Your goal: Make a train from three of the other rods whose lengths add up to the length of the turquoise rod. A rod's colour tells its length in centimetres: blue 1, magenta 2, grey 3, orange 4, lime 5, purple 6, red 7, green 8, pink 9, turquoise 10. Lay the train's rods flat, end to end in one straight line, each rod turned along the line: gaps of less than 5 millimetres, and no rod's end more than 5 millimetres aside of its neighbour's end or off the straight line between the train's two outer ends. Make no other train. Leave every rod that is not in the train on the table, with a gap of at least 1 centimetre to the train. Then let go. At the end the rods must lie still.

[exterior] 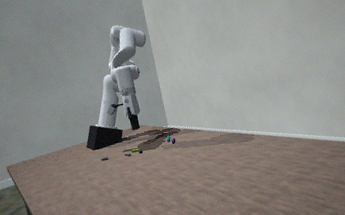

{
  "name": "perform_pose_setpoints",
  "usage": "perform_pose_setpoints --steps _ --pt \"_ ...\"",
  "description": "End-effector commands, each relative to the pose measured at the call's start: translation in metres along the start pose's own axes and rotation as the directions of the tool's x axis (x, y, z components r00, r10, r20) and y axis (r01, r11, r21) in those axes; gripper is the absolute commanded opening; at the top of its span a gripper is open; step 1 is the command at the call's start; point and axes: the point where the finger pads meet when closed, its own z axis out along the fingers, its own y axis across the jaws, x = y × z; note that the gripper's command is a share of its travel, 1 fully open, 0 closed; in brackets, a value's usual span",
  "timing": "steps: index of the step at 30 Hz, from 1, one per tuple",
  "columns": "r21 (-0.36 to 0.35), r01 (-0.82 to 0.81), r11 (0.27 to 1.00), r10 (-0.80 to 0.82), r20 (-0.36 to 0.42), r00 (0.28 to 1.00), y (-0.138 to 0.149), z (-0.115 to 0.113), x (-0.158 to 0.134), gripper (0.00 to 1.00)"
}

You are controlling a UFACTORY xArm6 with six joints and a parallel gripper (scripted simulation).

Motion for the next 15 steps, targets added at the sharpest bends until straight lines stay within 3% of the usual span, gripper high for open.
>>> perform_pose_setpoints --steps 1,15 --pt "0.002 0.001 1.000 -0.001 0.002 1.000 -0.001 0.002 -0.001 0.04" --pt "0.002 0.001 1.000 -0.001 0.002 1.000 -0.001 0.059 -0.001 0.04"
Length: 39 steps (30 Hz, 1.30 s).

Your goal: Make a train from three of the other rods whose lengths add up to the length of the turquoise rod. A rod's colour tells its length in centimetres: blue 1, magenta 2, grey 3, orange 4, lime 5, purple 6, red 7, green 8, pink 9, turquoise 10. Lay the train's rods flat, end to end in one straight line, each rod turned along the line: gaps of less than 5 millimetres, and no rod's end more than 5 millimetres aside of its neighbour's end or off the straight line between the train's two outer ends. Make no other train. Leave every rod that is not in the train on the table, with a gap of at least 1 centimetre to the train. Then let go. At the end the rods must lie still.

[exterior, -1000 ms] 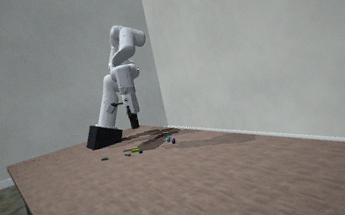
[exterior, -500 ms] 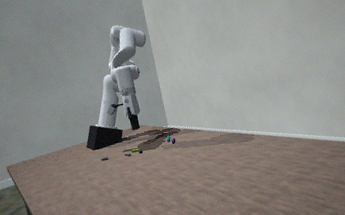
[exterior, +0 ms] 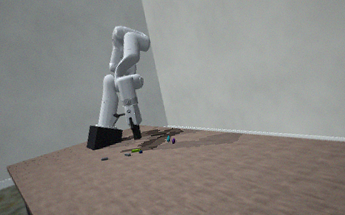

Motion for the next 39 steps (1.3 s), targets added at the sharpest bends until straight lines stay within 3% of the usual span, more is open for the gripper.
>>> perform_pose_setpoints --steps 1,12,39 --pt "0.004 0.002 1.000 -0.002 0.006 1.000 -0.002 0.014 -0.002 0.04" --pt "0.004 0.002 1.000 -0.002 0.006 1.000 -0.002 0.032 -0.002 0.04" --pt "0.004 0.002 1.000 -0.002 0.006 1.000 -0.002 0.033 -0.002 0.04"
